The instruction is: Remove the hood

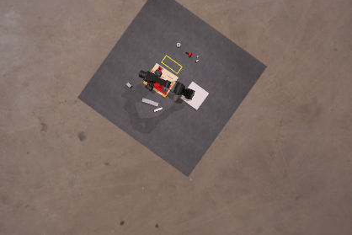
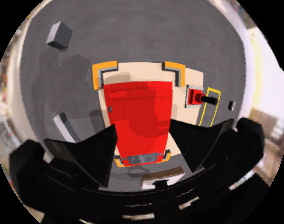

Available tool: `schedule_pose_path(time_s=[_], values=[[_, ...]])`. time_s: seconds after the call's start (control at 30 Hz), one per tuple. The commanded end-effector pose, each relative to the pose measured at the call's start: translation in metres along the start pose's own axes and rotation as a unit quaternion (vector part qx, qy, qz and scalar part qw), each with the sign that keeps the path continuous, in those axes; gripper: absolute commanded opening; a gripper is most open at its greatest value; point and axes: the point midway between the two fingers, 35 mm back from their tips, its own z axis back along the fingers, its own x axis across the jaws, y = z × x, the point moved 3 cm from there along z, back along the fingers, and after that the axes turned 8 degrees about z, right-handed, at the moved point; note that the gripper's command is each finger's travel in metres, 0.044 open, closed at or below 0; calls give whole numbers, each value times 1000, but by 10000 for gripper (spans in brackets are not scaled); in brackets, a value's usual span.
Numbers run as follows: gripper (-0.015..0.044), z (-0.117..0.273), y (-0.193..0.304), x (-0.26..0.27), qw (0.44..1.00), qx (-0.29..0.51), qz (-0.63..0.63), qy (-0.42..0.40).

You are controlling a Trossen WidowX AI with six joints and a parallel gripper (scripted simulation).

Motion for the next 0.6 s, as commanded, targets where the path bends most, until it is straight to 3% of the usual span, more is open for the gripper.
schedule_pose_path(time_s=[0.0,0.57], values=[[0,6,-2,0,1000,-4,1,0],[0,17,-1,0,1000,-3,1,0]])
